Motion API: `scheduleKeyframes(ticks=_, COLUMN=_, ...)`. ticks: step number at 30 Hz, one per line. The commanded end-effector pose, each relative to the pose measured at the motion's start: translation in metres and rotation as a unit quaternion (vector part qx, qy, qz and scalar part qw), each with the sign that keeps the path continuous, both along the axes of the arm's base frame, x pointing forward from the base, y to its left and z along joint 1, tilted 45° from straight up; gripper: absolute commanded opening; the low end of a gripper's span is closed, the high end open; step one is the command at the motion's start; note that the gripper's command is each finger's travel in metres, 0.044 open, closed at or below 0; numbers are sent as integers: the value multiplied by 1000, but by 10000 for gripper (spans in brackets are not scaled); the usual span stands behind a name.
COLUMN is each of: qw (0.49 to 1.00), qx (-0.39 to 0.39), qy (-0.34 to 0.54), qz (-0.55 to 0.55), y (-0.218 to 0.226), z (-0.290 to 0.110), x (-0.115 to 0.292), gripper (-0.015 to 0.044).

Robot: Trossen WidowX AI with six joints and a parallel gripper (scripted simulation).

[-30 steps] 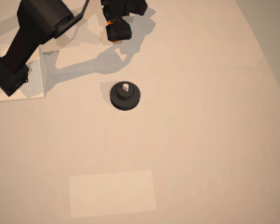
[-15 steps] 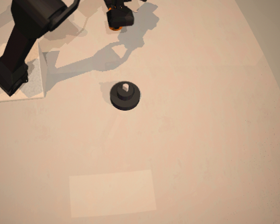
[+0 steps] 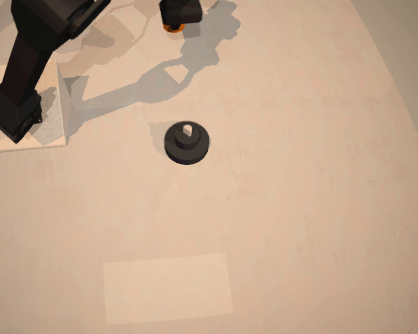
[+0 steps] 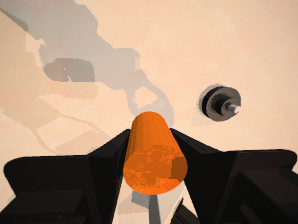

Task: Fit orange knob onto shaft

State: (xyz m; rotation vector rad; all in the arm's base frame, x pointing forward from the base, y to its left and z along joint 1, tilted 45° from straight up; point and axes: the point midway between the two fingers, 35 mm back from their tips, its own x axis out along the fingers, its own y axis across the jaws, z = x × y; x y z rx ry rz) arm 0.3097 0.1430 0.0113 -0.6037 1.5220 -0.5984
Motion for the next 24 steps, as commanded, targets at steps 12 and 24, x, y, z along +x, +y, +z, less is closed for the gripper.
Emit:
scheduleKeyframes(ticks=12, qw=1000, qx=6, qy=1, qz=0, y=-38, z=25, x=10, gripper=0)
scheduleKeyframes(ticks=24, qw=1000, qx=7, qy=1, qz=1, y=-73, z=44, x=14, gripper=0)
